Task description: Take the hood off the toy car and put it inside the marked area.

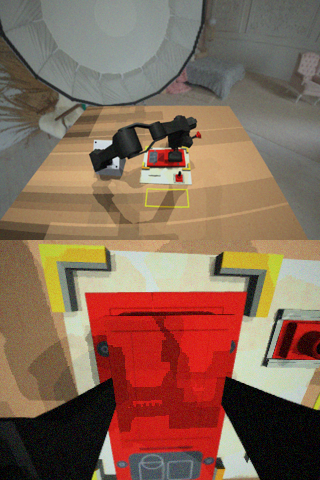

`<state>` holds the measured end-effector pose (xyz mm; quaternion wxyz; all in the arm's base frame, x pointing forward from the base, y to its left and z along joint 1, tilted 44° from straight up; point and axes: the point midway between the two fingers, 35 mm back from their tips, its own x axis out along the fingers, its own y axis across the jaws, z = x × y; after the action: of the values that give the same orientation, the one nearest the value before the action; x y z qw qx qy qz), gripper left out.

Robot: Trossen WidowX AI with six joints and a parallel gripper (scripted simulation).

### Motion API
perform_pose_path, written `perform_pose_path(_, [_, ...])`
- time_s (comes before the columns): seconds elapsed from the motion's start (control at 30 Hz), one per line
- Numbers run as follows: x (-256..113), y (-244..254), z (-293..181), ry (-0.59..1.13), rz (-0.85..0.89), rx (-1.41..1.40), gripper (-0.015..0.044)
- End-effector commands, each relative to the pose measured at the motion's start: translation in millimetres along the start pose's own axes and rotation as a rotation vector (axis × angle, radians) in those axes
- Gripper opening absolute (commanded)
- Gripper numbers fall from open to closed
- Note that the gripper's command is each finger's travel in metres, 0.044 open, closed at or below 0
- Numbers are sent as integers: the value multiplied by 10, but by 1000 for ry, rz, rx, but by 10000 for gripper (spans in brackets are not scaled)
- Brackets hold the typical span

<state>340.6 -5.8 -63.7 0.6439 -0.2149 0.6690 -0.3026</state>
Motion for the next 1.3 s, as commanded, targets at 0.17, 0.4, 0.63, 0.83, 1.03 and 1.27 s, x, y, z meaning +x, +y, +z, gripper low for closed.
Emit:
perform_pose_path(0.17, [-45,1,3,0,1,1,39])
perform_pose_path(0.4, [-91,3,4,0,1,1,0])
perform_pose_path(0.63, [-138,3,4,0,1,0,0])
perform_pose_path(0.83, [-178,4,4,0,1,0,0])
perform_pose_path(1.03, [-217,4,3,0,1,0,0])
perform_pose_path(1.27, [-261,4,2,0,1,0,0])
